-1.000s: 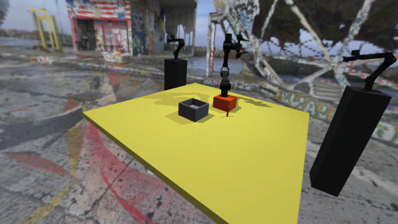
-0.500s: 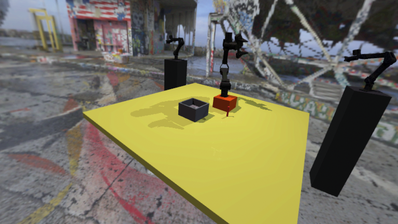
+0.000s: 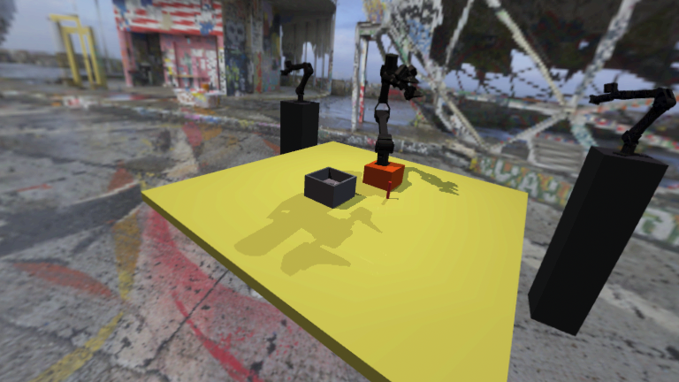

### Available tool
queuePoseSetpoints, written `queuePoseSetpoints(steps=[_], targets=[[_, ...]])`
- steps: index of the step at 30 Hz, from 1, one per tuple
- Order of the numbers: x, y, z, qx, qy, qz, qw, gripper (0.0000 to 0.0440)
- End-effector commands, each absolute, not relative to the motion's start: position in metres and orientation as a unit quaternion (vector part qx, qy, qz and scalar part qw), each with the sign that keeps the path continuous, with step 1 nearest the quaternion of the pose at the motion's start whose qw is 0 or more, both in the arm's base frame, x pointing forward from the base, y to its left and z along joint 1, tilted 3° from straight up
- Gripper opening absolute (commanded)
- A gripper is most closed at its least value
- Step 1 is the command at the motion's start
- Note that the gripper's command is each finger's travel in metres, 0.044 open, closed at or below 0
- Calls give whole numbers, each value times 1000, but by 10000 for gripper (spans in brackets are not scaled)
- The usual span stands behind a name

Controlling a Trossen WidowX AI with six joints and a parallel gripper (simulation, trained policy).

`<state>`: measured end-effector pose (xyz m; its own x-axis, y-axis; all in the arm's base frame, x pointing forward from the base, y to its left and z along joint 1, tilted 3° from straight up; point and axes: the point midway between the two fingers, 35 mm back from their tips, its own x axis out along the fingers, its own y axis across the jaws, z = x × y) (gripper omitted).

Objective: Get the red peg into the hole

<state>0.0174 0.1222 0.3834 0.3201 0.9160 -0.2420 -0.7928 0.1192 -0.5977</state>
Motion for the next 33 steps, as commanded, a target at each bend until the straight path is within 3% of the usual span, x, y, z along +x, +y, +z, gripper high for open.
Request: queuePoseSetpoints(steps=[1,33], targets=[[32,125,375,-310,-43,573,758,440],[127,129,269,-91,415,390,817,440]])
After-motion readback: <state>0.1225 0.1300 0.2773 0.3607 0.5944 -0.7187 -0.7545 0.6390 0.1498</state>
